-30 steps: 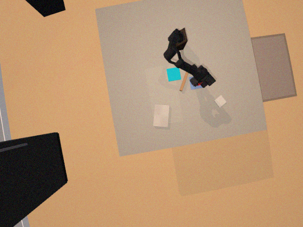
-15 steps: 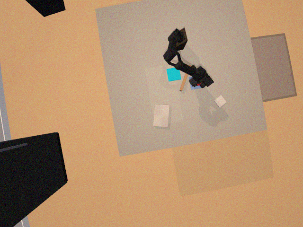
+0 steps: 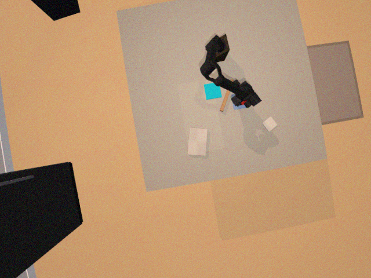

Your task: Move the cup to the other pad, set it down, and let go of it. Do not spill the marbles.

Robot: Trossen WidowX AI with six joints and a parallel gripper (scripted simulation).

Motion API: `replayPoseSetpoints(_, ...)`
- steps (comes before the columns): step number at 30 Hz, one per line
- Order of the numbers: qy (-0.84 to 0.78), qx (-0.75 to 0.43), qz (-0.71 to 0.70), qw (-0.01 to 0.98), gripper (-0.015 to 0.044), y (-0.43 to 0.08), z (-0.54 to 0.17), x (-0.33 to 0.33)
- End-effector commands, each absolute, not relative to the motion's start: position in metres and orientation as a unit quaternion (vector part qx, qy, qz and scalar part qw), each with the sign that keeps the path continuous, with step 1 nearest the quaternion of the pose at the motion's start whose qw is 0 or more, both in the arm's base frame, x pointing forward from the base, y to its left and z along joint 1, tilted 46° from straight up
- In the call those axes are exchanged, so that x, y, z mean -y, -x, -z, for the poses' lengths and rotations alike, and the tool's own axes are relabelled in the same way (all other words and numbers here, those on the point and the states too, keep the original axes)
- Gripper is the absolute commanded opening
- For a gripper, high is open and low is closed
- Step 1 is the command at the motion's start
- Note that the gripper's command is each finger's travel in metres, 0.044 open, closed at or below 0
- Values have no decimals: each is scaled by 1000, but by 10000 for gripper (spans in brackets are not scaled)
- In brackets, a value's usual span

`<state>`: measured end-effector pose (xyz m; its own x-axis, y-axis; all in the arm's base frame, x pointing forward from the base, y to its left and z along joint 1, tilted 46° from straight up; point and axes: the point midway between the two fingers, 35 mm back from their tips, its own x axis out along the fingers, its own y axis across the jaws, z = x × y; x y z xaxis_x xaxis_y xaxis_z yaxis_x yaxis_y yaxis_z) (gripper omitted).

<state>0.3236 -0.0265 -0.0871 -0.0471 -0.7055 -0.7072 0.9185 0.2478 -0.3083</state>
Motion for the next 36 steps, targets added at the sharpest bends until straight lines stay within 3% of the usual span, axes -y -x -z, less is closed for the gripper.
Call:
replayPoseSetpoints(1, -132, -405, 599, 678, 16, -324, 87, 27)
replayPoseSetpoints(36, -125, -409, 597, 679, 0, -323, 54, -11)
